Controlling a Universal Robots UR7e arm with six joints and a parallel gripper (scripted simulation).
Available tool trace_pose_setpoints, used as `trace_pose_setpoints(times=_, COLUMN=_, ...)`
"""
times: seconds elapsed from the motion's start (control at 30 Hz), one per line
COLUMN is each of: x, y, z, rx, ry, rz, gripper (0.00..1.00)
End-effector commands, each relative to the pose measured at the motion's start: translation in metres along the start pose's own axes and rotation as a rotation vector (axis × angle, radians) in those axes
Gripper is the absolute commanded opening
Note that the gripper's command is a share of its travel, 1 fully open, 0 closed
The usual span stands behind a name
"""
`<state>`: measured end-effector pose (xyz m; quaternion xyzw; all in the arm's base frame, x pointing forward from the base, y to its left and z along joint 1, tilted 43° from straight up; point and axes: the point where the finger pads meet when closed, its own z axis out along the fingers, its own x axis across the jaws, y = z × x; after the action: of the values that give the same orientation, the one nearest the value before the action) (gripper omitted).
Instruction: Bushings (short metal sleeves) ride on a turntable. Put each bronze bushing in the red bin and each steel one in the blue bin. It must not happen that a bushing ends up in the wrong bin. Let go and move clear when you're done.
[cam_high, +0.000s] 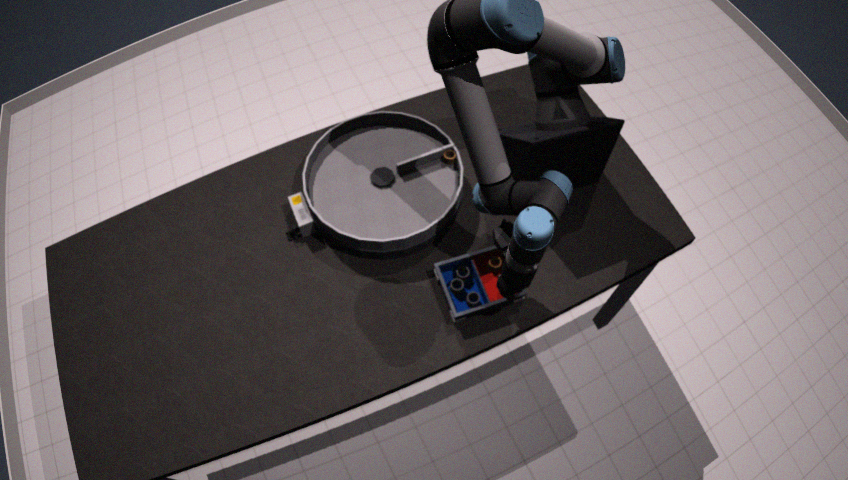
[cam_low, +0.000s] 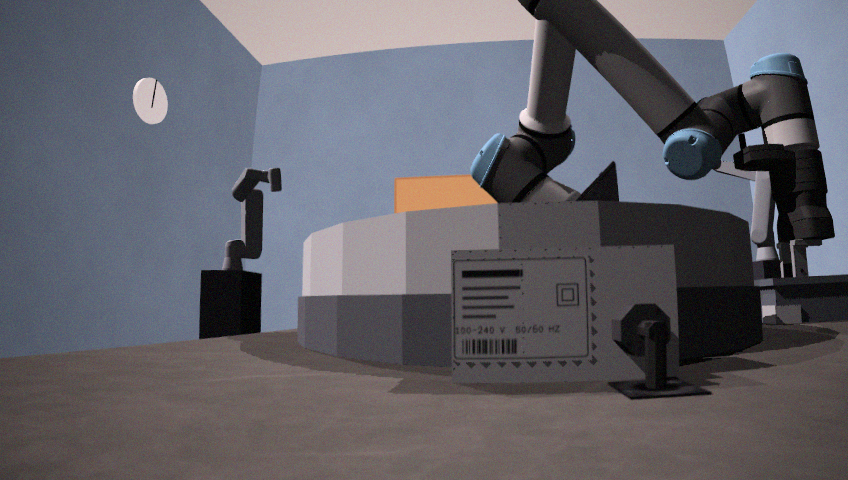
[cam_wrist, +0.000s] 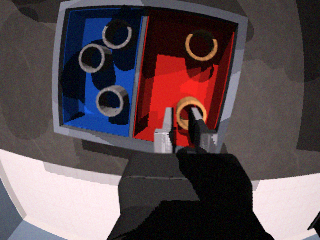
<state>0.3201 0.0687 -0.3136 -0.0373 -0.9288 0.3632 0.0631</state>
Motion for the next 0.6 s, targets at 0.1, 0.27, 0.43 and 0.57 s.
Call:
trace_pose_setpoints(times=0.1, x=0.0, y=0.0, z=-0.001, rx=-0.001, ry=-0.001, rz=0.0, gripper=0.42)
trace_pose_setpoints(times=0.27, x=0.0, y=0.0, z=-0.053, rx=-0.001, ry=-0.001, rz=0.0, gripper=0.42)
trace_pose_setpoints(times=0.43, x=0.0, y=0.0, z=-0.065, rx=-0.001, ry=-0.001, rz=0.0, gripper=0.42)
trace_pose_setpoints(times=0.57, x=0.0, y=0.0, z=-0.086, rx=-0.001, ry=-0.001, rz=0.0, gripper=0.42)
